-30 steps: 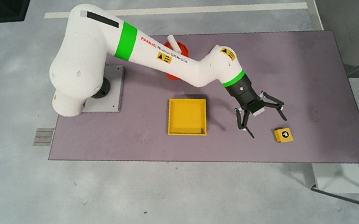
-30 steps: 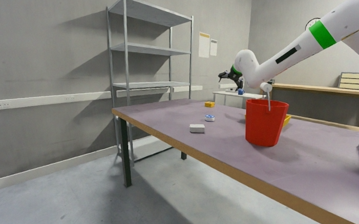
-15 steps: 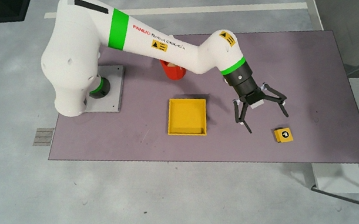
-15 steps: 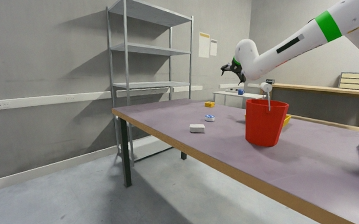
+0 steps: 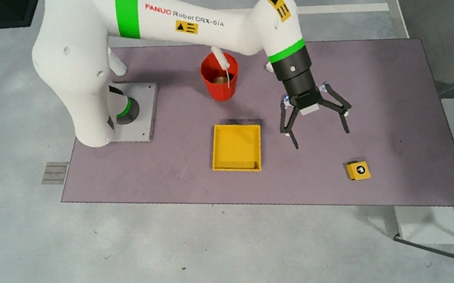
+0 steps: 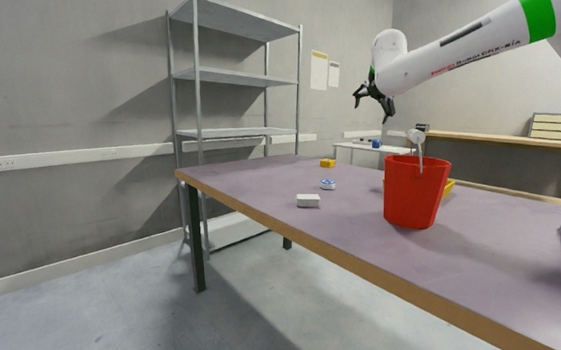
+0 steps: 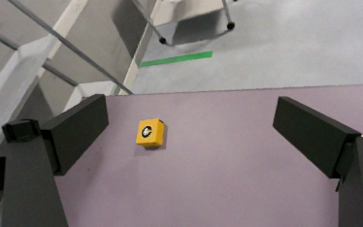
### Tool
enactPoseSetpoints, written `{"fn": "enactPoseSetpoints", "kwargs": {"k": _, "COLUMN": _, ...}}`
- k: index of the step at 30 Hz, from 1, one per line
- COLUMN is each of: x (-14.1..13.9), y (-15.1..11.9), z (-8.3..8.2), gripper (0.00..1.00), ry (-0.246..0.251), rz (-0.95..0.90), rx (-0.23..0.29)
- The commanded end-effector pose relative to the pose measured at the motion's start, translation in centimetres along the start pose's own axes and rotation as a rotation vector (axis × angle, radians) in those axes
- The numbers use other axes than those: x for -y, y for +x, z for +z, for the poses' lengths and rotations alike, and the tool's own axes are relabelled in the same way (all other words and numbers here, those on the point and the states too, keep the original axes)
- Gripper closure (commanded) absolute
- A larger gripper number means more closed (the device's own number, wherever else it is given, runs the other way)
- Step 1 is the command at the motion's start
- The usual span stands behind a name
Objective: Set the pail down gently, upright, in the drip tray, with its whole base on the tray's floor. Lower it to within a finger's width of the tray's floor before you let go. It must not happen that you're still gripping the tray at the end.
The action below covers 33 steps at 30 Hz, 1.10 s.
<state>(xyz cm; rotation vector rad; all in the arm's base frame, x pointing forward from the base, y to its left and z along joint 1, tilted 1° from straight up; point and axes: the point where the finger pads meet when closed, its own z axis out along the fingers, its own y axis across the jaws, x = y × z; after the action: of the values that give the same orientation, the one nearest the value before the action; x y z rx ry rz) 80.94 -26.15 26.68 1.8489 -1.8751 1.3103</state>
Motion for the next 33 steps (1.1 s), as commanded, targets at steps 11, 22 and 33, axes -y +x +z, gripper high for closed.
{"fn": "enactPoseSetpoints", "kwargs": {"k": 11, "x": -5.2, "y": -4.0, "z": -9.8, "gripper": 0.00, "ry": -0.163, "rz": 0.003, "rx": 0.188}}
{"fn": "enactPoseSetpoints", "kwargs": {"k": 22, "x": -8.8, "y": -8.3, "z": -16.7, "gripper": 0.00, "ry": -0.242, "rz": -0.051, "rx": 0.352}}
{"fn": "enactPoseSetpoints", "kwargs": {"k": 33, "x": -12.8, "y": -13.2, "z": -25.0, "gripper": 0.00, "ry": -0.305, "rz": -0.153, "rx": 0.553}}
